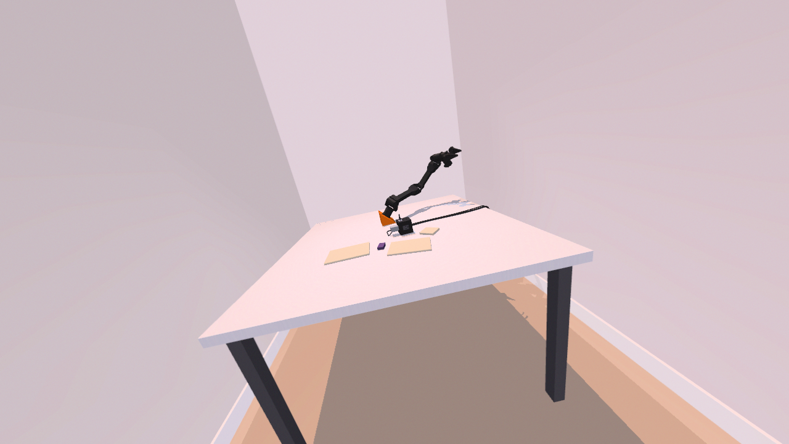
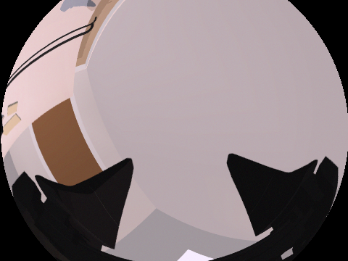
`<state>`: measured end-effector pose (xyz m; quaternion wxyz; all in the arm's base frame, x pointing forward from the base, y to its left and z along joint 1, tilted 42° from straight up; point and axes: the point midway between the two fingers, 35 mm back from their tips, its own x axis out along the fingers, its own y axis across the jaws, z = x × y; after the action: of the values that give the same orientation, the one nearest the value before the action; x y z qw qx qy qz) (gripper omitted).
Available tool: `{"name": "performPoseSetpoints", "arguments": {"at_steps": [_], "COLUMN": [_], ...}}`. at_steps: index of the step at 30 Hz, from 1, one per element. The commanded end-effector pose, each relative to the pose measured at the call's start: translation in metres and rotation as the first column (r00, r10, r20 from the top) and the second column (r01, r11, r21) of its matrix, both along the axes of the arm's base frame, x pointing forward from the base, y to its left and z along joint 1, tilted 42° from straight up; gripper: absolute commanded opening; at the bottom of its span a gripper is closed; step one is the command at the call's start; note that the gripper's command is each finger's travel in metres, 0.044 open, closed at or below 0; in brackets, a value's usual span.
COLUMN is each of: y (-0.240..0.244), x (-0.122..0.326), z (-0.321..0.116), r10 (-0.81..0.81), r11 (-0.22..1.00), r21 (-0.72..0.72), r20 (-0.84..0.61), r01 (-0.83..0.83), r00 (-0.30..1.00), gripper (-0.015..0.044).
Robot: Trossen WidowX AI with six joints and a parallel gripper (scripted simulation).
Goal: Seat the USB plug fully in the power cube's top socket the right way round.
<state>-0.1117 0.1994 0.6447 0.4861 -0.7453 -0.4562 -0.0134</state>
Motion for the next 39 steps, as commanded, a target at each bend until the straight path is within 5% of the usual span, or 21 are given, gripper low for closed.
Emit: {"name": "performPoseSetpoints", "arguments": {"at_steps": [1, 5, 11, 17, 22, 29, 34, 39], "y": [-0.002, -0.039, -0.078, -0.123, -0.157, -0.198, -0.207, -0.202], "x": [0.003, 0.069, 0.137, 0.24, 0.319, 0.404, 0.45, 0.466], "z": [0.001, 0.011, 0.012, -0.02, -0.067, -0.144, -0.238, -0.334], "r10": [0.003, 0.099, 0.265, 0.505, 0.665, 0.795, 0.944, 0.994], "r11": [1.0, 0.973, 0.885, 0.693, 0.506, 0.263, 0.037, -0.102], "r21": [0.009, 0.23, 0.465, 0.697, 0.741, 0.616, 0.269, -0.231], "r20": [-0.012, -0.27, -0.47, -0.652, -0.661, -0.575, -0.324, -0.066], "r01": [-0.003, -0.036, -0.019, 0.184, 0.442, 0.742, 0.962, 0.968], "r00": [1.0, 0.958, 0.842, 0.566, 0.348, 0.195, 0.054, 0.089], "gripper": [0.0426, 0.044, 0.044, 0.044, 0.044, 0.044, 0.044, 0.044]}}
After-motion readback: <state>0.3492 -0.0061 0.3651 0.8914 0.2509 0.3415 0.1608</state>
